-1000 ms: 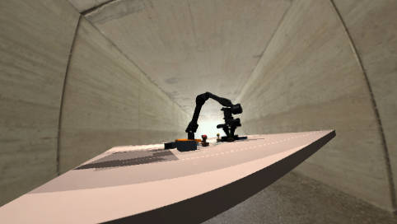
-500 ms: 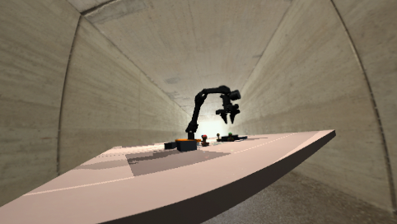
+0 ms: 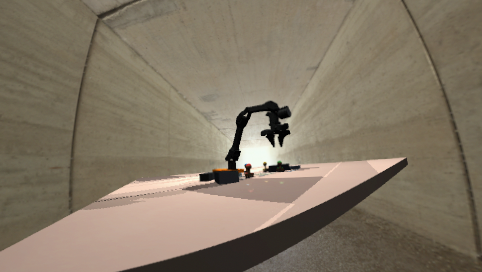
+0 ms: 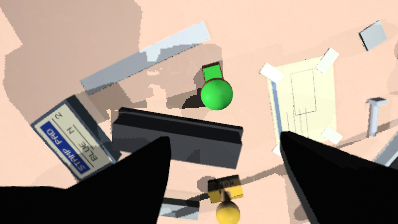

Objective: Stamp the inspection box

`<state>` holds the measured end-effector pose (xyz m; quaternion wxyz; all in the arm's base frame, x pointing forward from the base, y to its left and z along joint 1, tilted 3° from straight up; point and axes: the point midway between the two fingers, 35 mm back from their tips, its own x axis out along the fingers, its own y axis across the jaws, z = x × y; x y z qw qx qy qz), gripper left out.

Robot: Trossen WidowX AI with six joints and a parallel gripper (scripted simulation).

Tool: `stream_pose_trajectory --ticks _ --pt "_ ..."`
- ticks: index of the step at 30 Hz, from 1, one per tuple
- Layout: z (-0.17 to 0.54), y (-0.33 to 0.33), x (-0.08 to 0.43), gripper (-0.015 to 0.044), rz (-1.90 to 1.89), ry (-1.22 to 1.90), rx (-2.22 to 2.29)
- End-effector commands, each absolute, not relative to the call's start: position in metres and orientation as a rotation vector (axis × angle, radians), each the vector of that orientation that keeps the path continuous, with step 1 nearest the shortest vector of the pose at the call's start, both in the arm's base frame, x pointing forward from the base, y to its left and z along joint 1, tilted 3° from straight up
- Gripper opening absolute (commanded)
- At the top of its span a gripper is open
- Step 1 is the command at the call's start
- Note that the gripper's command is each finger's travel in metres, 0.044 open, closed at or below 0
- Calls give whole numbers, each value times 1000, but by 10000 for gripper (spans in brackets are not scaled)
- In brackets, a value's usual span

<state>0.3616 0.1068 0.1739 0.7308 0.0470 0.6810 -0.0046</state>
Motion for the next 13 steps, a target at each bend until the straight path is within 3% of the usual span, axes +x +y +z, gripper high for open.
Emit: stream_pose_trajectory --ticks 1,13 --pt "174 106 361 260 -9 1500 97" --pt "174 107 362 260 -10 1499 103"
